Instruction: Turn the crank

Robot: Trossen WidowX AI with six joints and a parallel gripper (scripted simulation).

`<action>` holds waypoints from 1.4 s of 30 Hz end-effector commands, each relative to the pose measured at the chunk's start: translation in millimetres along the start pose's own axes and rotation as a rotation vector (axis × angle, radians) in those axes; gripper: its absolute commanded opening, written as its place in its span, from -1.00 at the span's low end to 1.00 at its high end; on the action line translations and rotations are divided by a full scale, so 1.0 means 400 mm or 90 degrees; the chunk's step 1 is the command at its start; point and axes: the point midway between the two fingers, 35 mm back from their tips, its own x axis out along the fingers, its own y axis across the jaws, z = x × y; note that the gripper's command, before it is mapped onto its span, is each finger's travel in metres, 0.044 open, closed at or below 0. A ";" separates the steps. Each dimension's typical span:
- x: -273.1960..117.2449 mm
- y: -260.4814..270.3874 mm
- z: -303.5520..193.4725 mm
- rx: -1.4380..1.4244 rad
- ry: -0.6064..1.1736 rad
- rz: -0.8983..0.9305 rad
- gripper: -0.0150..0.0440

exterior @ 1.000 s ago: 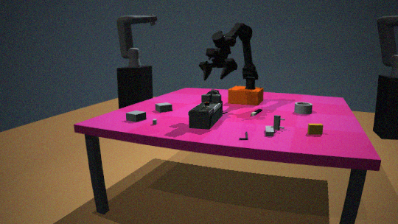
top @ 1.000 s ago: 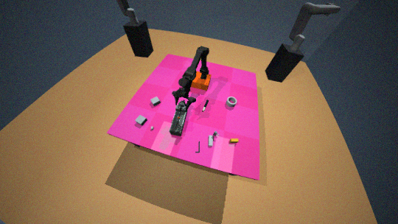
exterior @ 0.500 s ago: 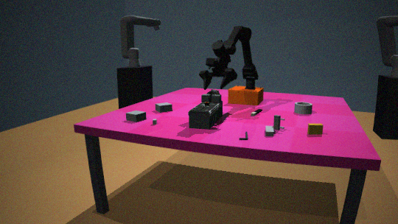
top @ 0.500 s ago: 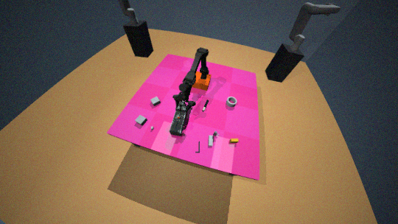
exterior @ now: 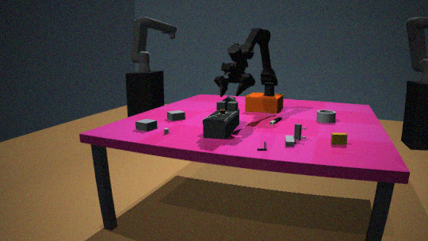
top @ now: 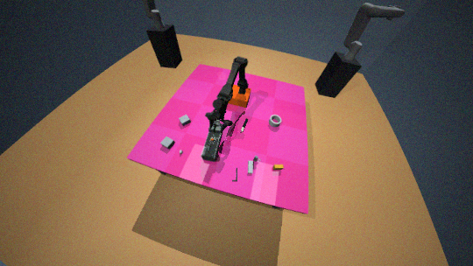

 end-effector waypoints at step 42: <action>0.000 0.000 0.000 0.000 0.000 0.000 0.49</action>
